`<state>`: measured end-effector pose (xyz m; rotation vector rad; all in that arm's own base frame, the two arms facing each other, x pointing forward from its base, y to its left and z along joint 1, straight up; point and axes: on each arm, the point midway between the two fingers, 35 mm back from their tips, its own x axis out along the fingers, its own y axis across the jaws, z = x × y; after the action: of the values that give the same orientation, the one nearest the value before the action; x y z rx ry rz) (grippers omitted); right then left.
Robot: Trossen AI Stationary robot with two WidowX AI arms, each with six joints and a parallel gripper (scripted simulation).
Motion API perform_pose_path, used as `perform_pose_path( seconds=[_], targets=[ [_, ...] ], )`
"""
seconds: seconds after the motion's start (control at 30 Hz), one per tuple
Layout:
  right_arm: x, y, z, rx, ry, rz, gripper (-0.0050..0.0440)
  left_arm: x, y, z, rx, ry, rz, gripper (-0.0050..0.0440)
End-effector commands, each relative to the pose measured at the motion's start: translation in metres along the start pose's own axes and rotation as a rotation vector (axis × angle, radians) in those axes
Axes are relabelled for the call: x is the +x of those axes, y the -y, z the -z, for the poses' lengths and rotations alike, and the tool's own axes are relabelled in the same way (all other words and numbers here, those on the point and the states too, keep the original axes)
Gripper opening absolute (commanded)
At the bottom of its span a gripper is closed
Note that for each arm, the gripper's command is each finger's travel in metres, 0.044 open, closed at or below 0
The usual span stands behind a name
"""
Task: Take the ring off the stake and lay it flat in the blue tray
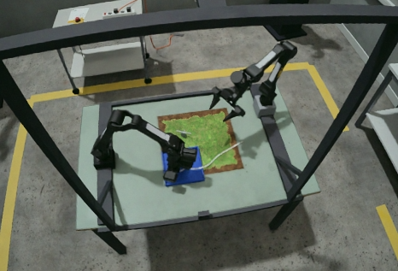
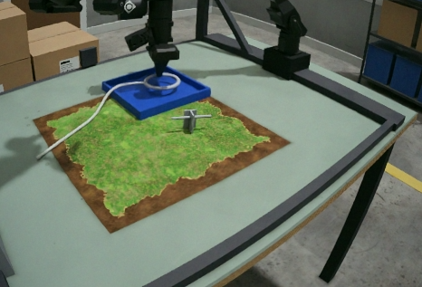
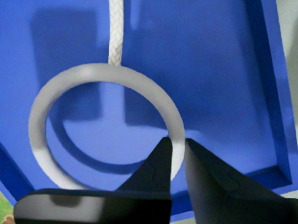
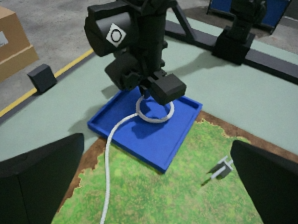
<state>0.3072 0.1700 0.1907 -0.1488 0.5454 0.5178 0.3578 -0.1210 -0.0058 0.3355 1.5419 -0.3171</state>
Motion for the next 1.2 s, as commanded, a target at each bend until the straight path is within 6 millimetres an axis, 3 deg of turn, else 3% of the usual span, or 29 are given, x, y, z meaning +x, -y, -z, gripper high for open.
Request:
perform_pose_path(
  seconds=[0.0, 0.93, 1.17],
  targets=[
    [-0.003, 0.0, -0.008, 0.0, 0.022, 0.001, 0.044, 0.0, 0.0, -0.001, 0.001, 0.009, -0.006, -0.005],
    [-0.003, 0.0, -0.008, 0.0, 0.022, 0.001, 0.044, 0.013, 0.0, -0.001, 0.0, 0.009, -0.006, -0.005],
    [-0.003, 0.0, -0.008, 0.0, 0.022, 0.001, 0.044, 0.005, 0.0, -0.006, 0.0, 0.033, -0.005, -0.005]
  ],
)
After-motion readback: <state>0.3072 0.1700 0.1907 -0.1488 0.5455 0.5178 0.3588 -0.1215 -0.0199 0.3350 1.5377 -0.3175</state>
